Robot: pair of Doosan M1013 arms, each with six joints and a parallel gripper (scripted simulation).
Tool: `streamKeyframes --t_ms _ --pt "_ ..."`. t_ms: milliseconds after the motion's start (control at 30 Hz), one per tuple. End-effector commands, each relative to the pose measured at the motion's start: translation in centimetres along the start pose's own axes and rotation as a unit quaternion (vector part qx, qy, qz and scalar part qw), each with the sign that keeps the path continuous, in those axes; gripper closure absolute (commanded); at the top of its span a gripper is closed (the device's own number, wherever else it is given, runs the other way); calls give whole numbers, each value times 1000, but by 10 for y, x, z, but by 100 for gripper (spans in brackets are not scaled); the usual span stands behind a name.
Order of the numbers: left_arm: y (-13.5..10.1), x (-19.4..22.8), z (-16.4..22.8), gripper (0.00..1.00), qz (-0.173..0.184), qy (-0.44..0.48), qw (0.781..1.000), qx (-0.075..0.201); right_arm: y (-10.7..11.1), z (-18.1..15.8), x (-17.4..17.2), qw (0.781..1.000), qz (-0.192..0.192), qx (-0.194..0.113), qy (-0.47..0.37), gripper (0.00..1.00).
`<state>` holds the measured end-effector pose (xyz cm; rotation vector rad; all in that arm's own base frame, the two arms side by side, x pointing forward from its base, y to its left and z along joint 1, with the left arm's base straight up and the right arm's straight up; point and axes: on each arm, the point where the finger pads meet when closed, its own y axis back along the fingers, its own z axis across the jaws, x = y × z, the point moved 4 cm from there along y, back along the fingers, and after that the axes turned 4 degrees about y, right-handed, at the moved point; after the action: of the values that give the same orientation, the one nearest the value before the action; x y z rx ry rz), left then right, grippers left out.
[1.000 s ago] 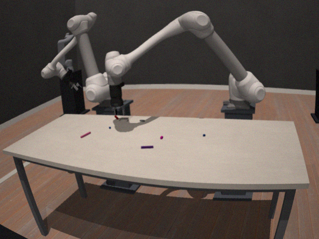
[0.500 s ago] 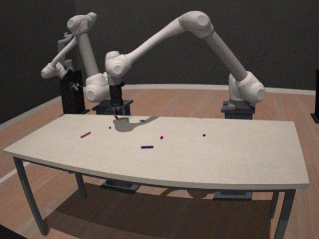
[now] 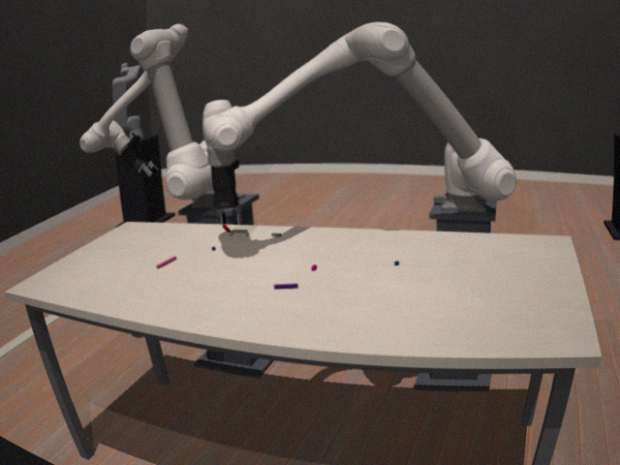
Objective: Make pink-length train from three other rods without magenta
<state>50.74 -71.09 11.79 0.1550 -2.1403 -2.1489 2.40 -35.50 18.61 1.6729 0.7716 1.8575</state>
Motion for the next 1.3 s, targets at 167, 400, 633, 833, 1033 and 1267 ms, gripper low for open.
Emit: streamKeyframes --t_ms 167,400,633,833,1033,1267 --pt "3 -32 -21 0 -1 174 985 1 -1 1 3 1000 2 -7 1 0" --pt "4 -54 -32 0 -1 288 958 1 -1 1 3 1000 2 -7 1 0" --pt "4 -79 -42 0 0 405 914 1 -1 1 3 1000 2 -7 1 0" --pt "4 -101 -50 0 0 502 865 1 -1 1 3 1000 2 -7 1 0" --pt "3 -122 -55 0 0 583 812 1 -1 1 3 1000 2 -7 1 0" --pt "3 -148 -59 0 0 676 737 1 -1 1 3 1000 2 -7 1 0"
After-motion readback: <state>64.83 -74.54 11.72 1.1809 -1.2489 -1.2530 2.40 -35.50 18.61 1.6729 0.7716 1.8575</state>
